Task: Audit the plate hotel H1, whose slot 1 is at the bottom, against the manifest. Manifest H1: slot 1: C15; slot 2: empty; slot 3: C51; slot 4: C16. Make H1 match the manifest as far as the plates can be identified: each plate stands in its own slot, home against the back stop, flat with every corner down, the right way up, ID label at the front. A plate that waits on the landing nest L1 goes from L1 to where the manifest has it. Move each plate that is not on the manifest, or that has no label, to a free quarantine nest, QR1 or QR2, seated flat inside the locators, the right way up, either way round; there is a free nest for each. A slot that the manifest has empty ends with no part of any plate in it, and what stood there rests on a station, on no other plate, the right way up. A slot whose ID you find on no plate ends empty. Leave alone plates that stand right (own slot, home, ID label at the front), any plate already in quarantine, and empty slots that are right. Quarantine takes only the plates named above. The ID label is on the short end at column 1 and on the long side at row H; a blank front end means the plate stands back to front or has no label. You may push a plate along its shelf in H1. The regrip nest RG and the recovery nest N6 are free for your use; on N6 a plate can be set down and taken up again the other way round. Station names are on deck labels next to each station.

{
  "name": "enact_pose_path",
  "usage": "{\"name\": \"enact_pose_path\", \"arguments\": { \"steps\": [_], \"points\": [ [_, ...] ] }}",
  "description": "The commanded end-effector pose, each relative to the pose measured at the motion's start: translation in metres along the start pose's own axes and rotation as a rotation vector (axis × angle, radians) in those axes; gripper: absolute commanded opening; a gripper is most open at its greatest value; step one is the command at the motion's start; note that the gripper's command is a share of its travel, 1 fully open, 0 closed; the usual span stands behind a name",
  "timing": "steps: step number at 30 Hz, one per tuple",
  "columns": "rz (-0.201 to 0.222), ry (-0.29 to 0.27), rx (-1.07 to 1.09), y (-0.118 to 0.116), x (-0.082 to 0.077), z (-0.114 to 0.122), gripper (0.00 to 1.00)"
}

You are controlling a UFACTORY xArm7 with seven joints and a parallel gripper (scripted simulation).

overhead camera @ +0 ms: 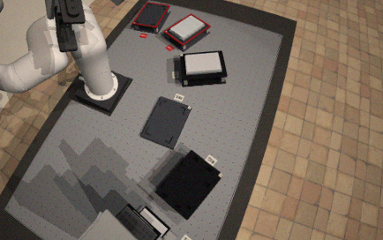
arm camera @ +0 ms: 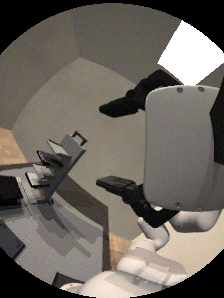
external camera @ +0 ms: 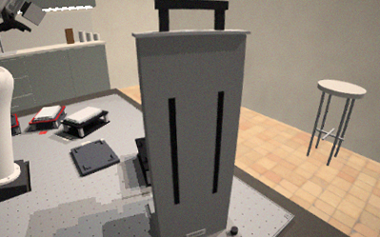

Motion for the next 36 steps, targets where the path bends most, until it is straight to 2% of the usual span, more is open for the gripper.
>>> {"name": "enact_pose_path", "arguments": {
  "steps": [1,11,26,29,33,35,36],
  "points": [
    [0.0,0.001,0.001,0.012,-0.006,0.003,1.0],
    [0.0,0.001,0.001,0.034,-0.016,0.009,1.0],
    [0.0,0.001,0.001,0.034,-0.016,0.009,1.0],
    [-0.051,0.007,0.087,0.036,-0.018,-0.005,1.0],
    [-0.06,0.007,0.102,0.035,-0.021,-0.019,1.0],
    [-0.095,0.005,0.157,0.036,-0.021,-0.029,1.0],
    [-0.095,0.005,0.157,0.035,-0.021,-0.033,1.0]
  ]
}}
Point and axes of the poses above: the point where the finger pads meet when closed, its own x axis out along the fingers, its own y axis across the jaws, z = x × y, the point moved 8 cm from there along -x, back along the fingers, and after that the axes turned 15 degrees about x, right-handed, at the moved point
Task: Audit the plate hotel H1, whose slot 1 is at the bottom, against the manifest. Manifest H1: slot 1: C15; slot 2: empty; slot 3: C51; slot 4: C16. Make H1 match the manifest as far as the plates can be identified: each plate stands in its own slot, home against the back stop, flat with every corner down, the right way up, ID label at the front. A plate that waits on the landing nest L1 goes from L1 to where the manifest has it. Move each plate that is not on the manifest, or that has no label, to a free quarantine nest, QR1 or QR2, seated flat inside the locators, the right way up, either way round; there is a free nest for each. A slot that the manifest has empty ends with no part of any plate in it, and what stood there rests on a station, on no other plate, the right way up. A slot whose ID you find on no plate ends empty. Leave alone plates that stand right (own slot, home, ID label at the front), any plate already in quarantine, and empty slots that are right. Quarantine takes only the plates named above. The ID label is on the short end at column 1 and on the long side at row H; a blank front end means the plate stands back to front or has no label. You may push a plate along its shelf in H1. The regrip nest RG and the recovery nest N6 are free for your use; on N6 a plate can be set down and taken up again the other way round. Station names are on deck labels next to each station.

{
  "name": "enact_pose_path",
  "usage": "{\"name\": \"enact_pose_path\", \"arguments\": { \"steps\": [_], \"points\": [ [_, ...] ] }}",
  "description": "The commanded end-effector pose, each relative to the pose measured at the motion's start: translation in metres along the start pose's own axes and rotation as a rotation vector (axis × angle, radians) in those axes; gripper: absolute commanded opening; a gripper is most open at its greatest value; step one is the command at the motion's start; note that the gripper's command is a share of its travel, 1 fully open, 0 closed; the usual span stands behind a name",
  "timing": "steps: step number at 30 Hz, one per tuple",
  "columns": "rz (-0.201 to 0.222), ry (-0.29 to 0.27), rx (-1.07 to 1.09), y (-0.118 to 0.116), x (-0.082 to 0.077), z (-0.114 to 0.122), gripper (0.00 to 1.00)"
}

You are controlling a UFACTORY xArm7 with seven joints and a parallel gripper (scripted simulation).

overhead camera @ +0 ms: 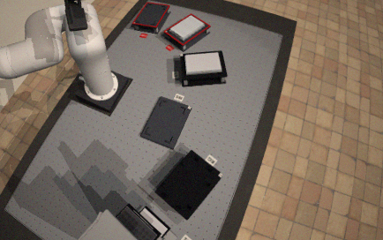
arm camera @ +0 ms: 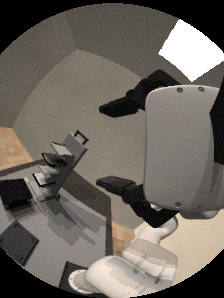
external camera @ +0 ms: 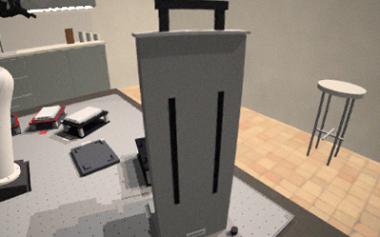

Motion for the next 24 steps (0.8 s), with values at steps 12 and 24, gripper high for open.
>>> {"name": "enact_pose_path", "arguments": {
  "steps": [12,24],
  "points": [
    [-0.149,-0.034,0.237,-0.006,0.002,-0.055,1.0],
    [-0.281,-0.111,0.467,-0.013,0.015,-0.095,1.0]
  ]
}}
Point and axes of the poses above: the point where the finger pads meet when closed, its own x axis out along the fingers, its own y axis across the jaws, z = x × y, the point moved 8 cm from there along -x, back along the fingers, and after that the axes turned 15 degrees about x, right-handed, at the moved point
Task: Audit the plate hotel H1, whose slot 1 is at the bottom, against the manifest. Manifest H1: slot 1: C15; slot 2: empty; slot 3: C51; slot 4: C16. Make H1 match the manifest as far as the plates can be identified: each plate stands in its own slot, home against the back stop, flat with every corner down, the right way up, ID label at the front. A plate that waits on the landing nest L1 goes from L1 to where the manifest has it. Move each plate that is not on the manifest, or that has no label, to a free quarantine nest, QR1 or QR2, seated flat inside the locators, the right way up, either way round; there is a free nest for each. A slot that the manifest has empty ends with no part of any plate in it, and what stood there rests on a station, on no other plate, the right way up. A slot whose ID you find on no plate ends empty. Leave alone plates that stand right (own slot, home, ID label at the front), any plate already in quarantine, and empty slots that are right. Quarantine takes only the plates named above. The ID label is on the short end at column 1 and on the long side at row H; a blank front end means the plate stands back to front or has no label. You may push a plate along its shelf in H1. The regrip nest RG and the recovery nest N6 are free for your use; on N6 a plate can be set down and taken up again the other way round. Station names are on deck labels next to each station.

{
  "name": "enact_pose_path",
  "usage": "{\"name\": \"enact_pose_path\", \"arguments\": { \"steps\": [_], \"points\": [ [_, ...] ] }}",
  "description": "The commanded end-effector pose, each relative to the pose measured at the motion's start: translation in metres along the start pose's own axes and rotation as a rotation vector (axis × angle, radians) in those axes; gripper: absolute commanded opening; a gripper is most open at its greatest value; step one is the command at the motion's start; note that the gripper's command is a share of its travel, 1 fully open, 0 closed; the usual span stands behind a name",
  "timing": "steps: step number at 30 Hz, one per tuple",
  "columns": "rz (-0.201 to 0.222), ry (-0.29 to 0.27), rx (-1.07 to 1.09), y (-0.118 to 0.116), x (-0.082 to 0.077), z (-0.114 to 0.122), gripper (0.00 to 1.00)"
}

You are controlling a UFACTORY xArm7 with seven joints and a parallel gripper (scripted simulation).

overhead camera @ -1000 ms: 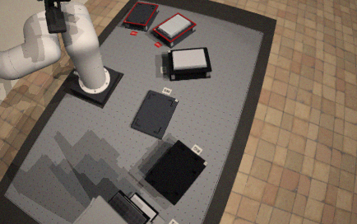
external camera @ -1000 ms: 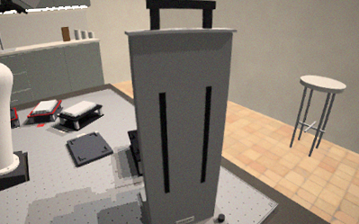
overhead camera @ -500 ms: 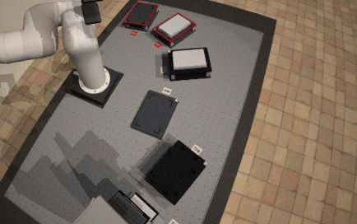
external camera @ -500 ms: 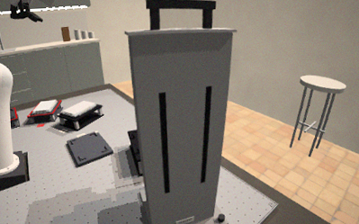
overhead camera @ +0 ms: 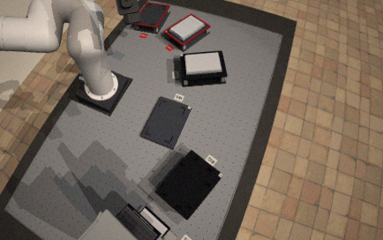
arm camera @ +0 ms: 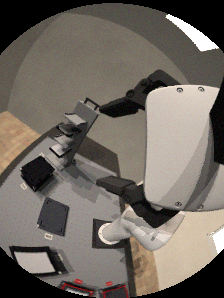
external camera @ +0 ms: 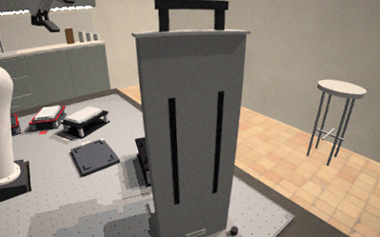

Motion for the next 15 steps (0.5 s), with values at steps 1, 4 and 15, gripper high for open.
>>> {"name": "enact_pose_path", "arguments": {
  "steps": [1,4,15],
  "points": [
    [-0.051,-0.038,0.104,-0.007,0.006,-0.016,1.0],
    [-0.088,-0.069,0.185,-0.012,0.012,-0.026,1.0],
    [-0.178,-0.173,0.43,-0.023,0.033,-0.056,1.0]
  ]
}}
Point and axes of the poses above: the point where the finger pads meet when closed, its own x axis out along the fingers, its own y axis across the jaws, z = x × y, the point moved 8 cm from there along -x, back along the fingers, and after that the axes turned 15 degrees about x, right-handed, at the moved point
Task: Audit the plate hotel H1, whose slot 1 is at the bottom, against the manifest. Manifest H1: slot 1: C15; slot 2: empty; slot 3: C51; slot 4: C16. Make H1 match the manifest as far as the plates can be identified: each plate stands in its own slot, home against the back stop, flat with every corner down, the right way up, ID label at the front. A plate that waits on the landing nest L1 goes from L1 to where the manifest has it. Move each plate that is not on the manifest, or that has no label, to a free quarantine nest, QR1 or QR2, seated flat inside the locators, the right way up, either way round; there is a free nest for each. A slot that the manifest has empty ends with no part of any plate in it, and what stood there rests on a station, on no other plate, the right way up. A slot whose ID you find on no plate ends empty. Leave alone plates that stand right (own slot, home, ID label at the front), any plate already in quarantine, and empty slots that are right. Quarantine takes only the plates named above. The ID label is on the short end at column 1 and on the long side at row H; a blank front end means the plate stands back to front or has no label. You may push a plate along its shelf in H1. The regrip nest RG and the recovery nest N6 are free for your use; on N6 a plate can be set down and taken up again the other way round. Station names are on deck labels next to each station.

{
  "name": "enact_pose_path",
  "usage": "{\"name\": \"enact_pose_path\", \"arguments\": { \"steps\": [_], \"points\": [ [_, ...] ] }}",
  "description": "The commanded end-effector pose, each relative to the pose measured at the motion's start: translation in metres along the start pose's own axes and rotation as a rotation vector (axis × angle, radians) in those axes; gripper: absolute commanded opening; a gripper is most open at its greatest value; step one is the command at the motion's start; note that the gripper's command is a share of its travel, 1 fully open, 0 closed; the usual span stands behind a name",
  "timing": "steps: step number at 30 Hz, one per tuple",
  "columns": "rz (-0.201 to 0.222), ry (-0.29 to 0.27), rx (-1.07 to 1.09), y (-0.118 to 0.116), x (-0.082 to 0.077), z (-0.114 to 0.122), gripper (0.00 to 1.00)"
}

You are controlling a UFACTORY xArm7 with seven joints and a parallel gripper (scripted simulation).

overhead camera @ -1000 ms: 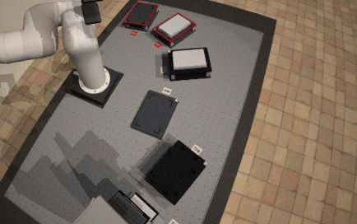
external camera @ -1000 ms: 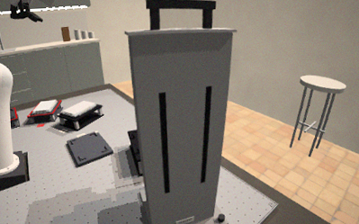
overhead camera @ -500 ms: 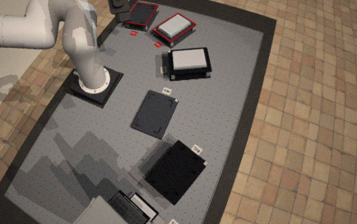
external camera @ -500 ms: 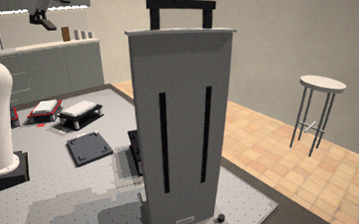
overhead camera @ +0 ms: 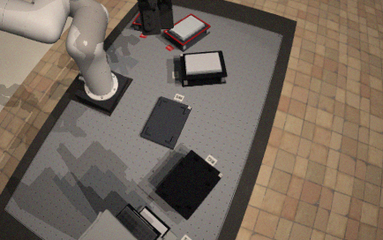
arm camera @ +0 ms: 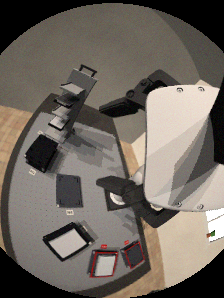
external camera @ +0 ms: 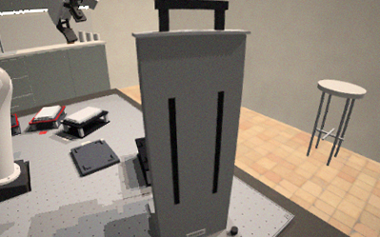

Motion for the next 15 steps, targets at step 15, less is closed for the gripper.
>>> {"name": "enact_pose_path", "arguments": {
  "steps": [15],
  "points": [
    [-0.113,-0.195,0.474,-0.018,0.041,-0.047,1.0]
  ]
}}
Point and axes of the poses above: the point where the finger pads meet when closed, its own x axis out along the fingers, its own y axis across the jaws, z = x × y, the point moved 8 cm from there along -x, back along the fingers, and after that the axes turned 15 degrees about x, right-handed, at the moved point
